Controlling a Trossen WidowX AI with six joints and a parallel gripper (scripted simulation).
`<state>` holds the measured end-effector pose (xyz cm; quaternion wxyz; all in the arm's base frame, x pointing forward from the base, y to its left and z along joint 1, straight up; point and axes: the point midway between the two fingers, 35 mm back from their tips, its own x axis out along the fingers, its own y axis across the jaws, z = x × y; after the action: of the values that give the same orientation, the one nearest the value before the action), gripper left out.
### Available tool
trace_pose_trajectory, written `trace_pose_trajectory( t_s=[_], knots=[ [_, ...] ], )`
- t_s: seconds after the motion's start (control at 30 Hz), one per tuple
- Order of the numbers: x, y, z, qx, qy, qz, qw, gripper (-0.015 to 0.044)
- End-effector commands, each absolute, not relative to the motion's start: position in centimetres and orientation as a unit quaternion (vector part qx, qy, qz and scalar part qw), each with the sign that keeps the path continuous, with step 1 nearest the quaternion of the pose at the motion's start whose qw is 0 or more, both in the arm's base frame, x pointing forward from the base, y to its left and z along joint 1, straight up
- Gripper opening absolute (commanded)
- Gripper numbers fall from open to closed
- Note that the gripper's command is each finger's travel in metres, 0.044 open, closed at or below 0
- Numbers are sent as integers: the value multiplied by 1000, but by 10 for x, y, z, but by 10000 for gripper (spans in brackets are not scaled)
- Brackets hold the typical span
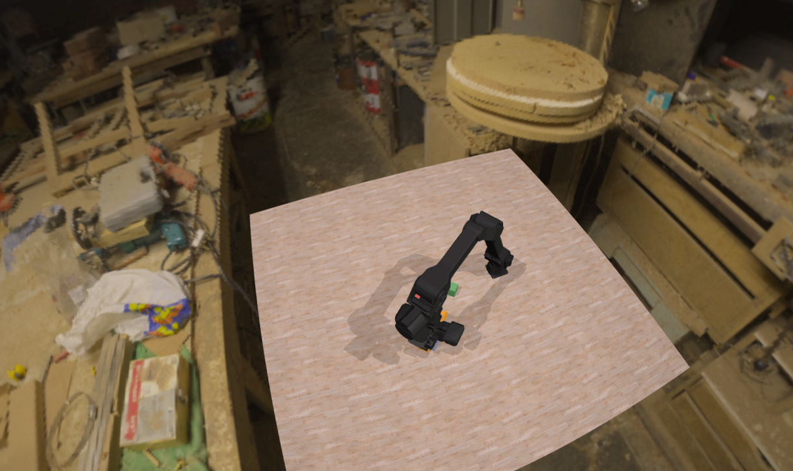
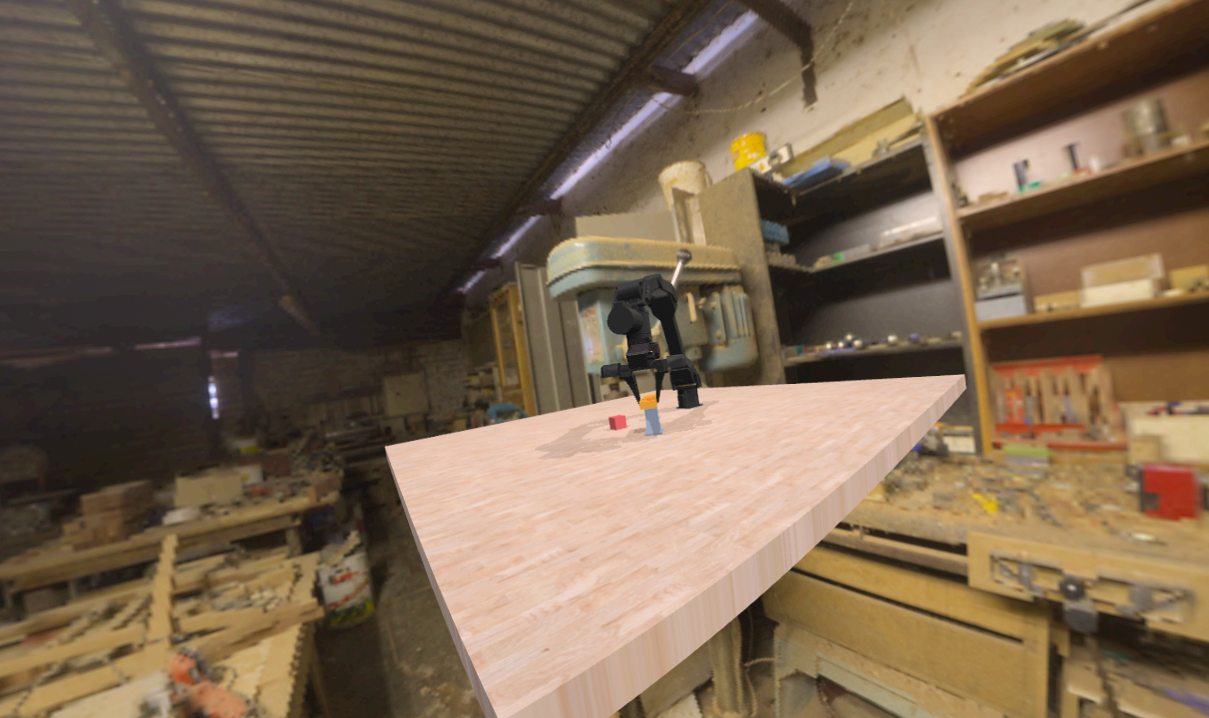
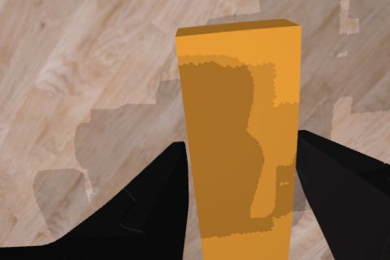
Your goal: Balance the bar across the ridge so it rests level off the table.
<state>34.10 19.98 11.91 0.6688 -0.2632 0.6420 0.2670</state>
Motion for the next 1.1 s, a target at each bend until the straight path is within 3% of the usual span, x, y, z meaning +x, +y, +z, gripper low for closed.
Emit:
trace_pose_trajectory(
  t_s=[0.0,0.17,0.5,0.63,0.87,1.07],
  knots=[
    [341,200,119,-263,642,267,669,185],
    [341,200,119,-263,642,267,669,185],
    [341,200,119,-263,642,267,669,440],
    [342,200,129,-263,639,267,672,440],
    [336,197,216,-258,612,271,697,440],
    [335,197,218,-258,611,271,697,440]
  ],
)
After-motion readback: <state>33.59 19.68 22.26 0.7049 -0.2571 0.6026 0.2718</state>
